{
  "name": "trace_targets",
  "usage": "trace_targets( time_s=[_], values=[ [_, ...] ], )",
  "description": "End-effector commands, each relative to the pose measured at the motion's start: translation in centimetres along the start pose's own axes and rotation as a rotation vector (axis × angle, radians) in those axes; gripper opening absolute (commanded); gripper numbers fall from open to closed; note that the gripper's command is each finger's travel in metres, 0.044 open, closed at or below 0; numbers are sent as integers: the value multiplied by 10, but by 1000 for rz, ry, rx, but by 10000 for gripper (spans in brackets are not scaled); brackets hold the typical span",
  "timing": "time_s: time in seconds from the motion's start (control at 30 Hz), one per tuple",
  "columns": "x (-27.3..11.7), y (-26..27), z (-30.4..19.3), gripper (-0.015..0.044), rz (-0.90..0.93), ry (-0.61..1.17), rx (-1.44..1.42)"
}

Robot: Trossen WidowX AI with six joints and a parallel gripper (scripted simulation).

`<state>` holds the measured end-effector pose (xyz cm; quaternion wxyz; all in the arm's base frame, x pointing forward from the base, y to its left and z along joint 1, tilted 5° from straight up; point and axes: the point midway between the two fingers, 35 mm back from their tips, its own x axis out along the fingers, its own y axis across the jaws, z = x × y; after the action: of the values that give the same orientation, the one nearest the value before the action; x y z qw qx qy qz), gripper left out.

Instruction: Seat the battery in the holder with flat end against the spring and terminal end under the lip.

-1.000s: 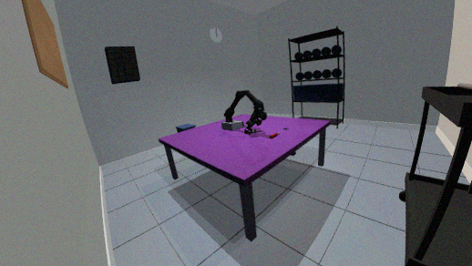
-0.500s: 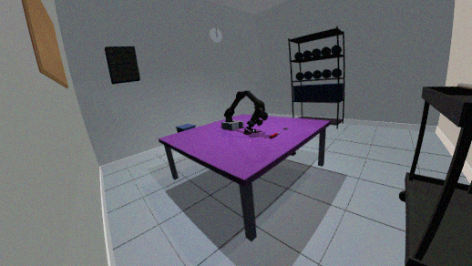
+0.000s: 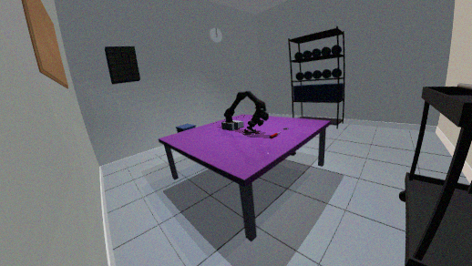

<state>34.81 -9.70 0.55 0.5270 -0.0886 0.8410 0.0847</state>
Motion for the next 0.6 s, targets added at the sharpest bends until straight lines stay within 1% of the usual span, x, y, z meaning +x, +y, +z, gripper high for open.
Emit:
trace_targets(
  time_s=[0.0,0.57],
  values=[
    [0,0,6,67,1,-6,2],
    [2,0,7,67,7,-59,5]
  ],
)
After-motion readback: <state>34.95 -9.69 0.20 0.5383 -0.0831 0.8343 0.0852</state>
